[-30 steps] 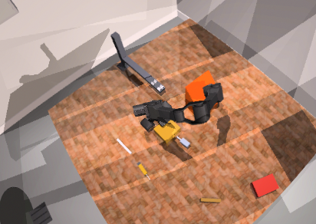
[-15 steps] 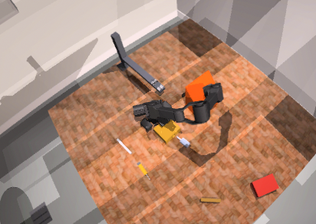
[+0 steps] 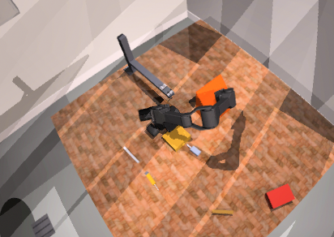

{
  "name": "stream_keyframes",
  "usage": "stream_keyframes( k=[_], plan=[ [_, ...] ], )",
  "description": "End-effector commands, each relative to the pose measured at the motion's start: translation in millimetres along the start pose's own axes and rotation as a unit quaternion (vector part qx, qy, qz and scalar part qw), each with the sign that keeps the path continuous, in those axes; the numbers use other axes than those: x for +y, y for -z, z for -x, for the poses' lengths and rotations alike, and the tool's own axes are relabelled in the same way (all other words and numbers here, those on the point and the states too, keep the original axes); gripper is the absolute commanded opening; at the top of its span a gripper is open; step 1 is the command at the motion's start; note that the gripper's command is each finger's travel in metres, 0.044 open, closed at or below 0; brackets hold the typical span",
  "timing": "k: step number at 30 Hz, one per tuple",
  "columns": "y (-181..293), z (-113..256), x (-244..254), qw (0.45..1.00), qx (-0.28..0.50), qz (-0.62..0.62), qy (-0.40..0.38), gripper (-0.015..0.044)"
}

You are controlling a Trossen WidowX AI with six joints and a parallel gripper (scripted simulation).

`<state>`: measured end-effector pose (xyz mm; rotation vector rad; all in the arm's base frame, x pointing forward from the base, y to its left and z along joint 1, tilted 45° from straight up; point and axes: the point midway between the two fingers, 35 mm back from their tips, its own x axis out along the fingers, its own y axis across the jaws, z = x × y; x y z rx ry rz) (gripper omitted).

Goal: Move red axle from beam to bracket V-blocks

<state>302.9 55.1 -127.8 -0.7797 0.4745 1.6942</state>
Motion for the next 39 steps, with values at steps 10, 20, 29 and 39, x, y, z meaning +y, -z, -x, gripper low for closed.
stream_keyframes(
  k=[10, 20, 29, 39],
  plan=[
    [22, 1, -2, 1.0, 0.003, 0.001, -0.001, 0.0],
    [39, 1, -2, 1.0, 0.003, 0.001, -0.001, 0.0],
    [54, 2, -1, 1.0, 0.003, 0.001, -0.001, 0.0],
    [70, 3, 1, 1.0, 0.002, 0.001, -0.001, 0.0]
  ],
)
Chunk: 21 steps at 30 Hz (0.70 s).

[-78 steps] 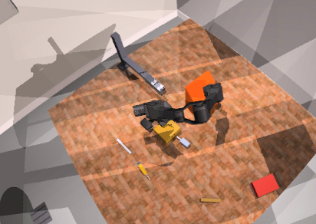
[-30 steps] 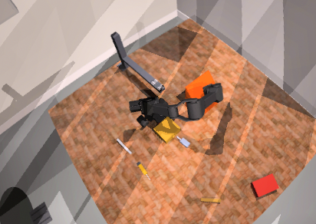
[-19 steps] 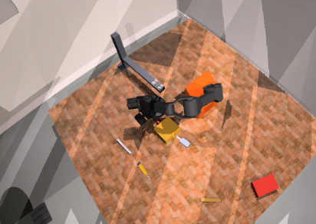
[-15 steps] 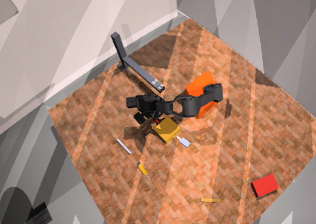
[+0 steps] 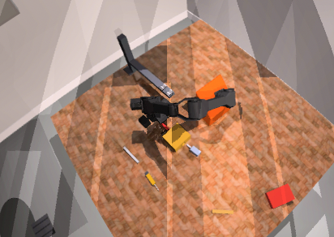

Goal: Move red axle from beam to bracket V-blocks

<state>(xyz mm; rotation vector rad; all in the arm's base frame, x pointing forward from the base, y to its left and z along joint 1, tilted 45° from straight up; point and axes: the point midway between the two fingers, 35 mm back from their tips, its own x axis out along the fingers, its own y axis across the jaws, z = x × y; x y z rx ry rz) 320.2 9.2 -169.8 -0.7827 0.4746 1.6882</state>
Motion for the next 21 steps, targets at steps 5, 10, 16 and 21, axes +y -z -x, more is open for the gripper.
stream_keyframes(
  k=[5, 10, 16, 21],
  plan=[
    [14, 1, 3, 1.0, 0.0, 0.001, -0.003, 0.0],
    [14, 1, 3, 1.0, 0.0, 0.001, -0.003, 0.0],
    [14, -7, 2, 1.0, 0.0, 0.001, -0.003, 0.0],
    [15, -15, 1, 1.0, 0.0, 0.001, -0.003, 0.0]
  ],
)
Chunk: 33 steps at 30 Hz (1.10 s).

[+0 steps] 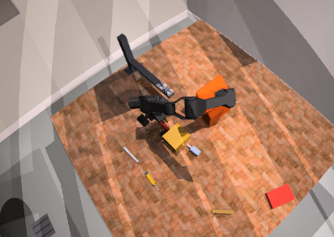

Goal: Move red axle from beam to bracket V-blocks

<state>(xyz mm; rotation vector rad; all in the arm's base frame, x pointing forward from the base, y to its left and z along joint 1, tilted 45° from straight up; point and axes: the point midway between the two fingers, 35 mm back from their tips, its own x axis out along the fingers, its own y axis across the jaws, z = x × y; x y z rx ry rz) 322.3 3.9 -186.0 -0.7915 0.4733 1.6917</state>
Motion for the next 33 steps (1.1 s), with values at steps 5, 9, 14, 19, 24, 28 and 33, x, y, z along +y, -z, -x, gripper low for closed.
stream_keyframes(
  k=[5, 9, 14, 19, 24, 28, 33],
  plan=[
    [1, -8, 1, 1.0, -0.003, -0.002, -0.002, 0.0],
    [1, -6, 1, 1.0, -0.001, 0.0, -0.003, 0.0079],
    [1, -6, 1, 1.0, -0.001, 0.0, -0.003, 0.021],
    [1, -4, 1, 1.0, -0.002, -0.001, -0.003, 0.0341],
    [1, 11, 1, 1.0, -0.002, -0.002, -0.002, 0.044],
    [1, 22, 1, 1.0, -0.002, -0.002, -0.002, 0.044],
    [2, 35, 1, 1.0, -0.002, -0.002, -0.002, 0.044]
  ],
)
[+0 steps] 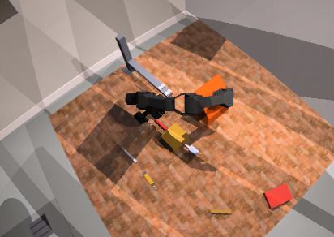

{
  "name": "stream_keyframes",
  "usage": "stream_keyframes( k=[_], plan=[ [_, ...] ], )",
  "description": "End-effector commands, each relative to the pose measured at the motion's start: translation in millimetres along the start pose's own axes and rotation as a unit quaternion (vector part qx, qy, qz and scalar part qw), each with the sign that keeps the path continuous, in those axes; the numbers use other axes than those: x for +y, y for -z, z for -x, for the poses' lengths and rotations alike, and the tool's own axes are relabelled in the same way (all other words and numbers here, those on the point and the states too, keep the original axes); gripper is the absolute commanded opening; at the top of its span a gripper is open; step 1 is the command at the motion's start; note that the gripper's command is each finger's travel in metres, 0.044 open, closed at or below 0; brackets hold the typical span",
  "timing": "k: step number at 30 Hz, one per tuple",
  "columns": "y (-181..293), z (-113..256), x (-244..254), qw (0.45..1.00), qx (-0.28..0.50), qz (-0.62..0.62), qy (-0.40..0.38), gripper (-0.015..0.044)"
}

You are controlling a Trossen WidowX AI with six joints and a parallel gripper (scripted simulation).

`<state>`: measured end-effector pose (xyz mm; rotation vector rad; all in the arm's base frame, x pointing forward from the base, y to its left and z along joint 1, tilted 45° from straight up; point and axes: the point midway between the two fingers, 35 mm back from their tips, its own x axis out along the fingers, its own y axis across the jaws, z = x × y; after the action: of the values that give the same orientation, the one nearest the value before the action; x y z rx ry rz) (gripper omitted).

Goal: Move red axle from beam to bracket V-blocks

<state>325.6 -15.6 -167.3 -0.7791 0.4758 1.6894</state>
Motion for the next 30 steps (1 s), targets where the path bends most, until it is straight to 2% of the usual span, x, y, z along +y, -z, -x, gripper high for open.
stream_keyframes(
  k=[1, 7, 14, 30],
  plan=[
    [0, 10, 1, 1.0, 0.002, 0.002, -0.003, 0.044],
    [-5, 21, 0, 1.0, 0.002, 0.002, -0.003, 0.044],
    [-51, 25, 1, 1.0, 0.0, 0.003, -0.003, 0.044],
    [-51, 6, 0, 1.0, 0.001, 0.003, -0.003, 0.044]
  ],
)
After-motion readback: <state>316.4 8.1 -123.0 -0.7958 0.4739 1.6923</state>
